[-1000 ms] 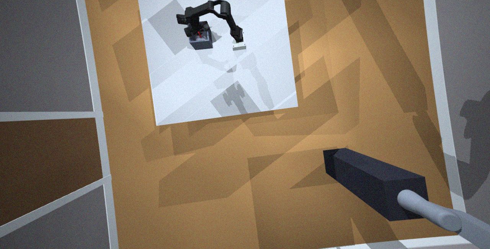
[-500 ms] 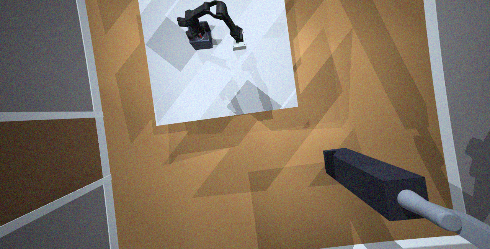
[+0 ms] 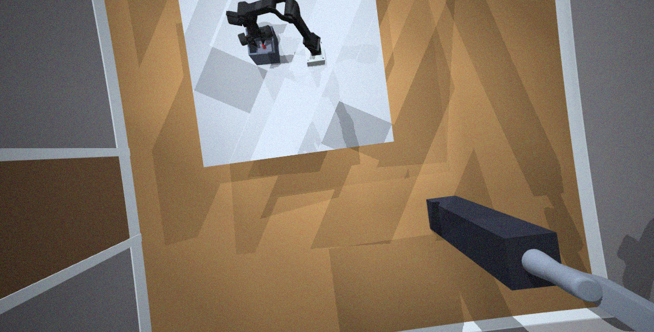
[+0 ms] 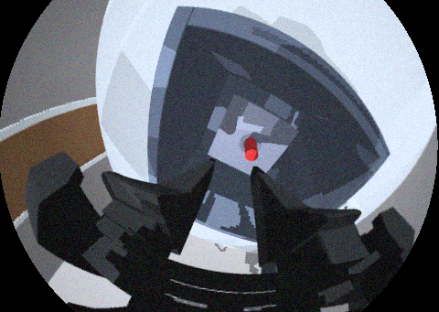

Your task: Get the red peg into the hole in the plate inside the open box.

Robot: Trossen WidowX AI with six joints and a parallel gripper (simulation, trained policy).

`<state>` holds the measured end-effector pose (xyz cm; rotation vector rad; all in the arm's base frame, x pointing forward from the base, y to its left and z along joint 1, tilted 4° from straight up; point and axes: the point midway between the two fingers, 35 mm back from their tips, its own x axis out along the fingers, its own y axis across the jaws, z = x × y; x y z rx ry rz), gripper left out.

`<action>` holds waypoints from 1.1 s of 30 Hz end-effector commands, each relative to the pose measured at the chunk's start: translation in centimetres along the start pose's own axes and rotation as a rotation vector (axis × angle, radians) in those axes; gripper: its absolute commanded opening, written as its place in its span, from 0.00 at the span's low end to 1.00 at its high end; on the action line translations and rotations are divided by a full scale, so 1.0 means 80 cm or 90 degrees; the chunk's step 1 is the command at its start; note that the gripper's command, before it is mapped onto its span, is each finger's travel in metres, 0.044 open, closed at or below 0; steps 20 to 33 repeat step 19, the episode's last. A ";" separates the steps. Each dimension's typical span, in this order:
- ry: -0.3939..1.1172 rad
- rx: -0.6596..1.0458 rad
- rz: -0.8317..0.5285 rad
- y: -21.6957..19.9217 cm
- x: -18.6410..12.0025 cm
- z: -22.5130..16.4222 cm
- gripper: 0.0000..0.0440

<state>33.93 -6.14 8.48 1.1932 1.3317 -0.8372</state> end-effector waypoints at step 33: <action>0.072 -0.002 0.118 0.035 -0.074 0.012 0.52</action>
